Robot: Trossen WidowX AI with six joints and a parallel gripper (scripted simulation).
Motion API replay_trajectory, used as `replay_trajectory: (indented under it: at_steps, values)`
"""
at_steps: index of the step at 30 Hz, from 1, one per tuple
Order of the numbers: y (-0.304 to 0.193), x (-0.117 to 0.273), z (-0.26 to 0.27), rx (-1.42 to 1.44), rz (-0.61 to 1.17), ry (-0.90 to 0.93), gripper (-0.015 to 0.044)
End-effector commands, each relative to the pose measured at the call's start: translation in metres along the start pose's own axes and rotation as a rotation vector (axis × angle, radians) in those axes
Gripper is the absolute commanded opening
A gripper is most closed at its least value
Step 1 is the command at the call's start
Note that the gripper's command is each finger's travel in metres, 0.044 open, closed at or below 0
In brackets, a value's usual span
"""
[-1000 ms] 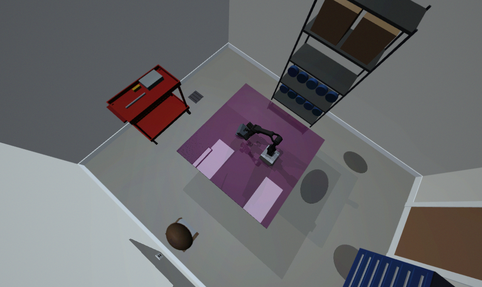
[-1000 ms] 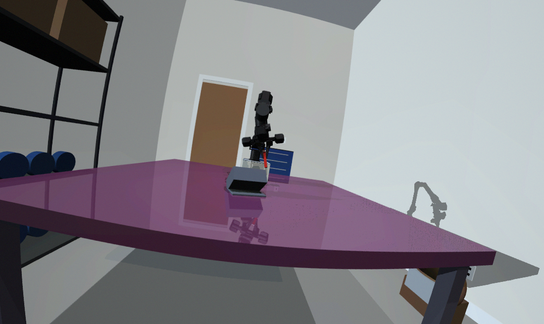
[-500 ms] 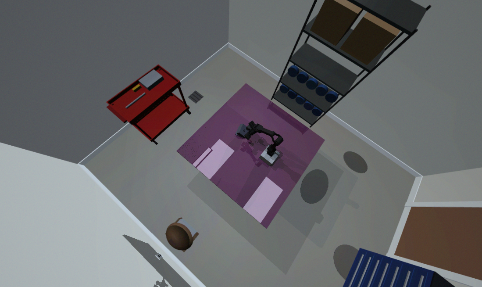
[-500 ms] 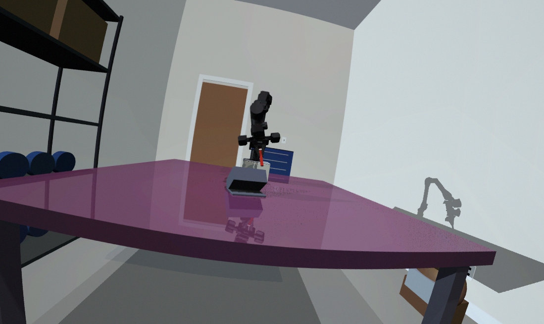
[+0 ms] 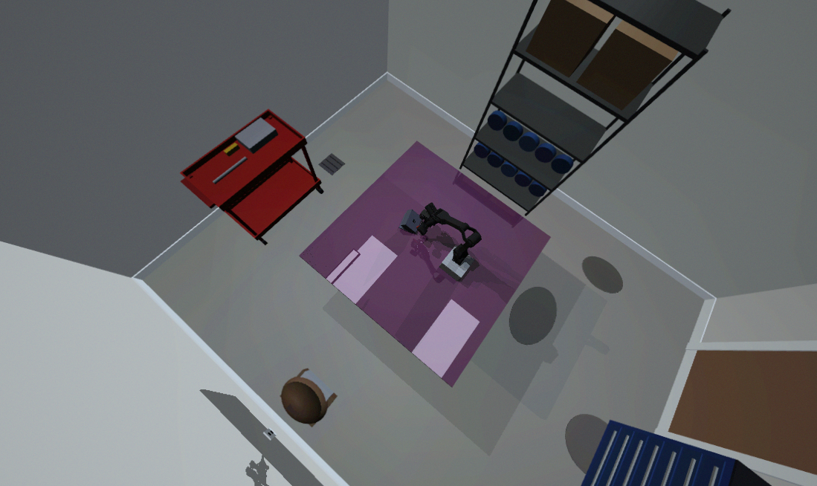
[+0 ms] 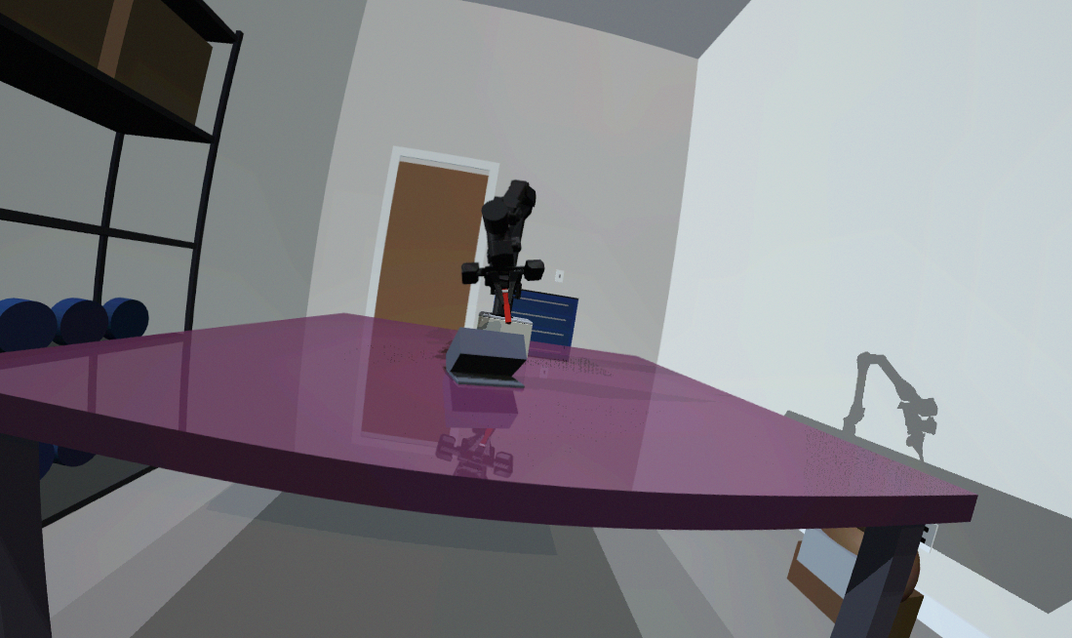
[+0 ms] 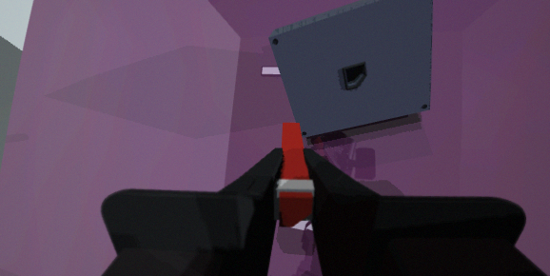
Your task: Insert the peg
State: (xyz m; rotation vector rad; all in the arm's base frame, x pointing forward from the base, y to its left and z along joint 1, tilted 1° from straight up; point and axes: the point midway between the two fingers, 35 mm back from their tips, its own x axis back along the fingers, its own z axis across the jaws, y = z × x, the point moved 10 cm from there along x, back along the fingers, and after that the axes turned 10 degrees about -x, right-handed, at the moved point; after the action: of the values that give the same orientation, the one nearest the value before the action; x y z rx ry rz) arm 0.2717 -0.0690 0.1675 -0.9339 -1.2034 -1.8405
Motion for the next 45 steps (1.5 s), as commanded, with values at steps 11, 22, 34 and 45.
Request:
replay_trajectory:
  at_steps: [11,22,34,45]
  values:
    - [-0.002,0.008,-0.016,0.089,-0.062,0.004,0.0]
    - [-0.005,0.014,-0.028,0.157,-0.107,-0.003,0.0]
    - [-0.007,0.019,-0.039,0.221,-0.15,-0.016,0.0]
    - [-0.004,0.007,-0.043,0.242,-0.163,-0.021,0.0]
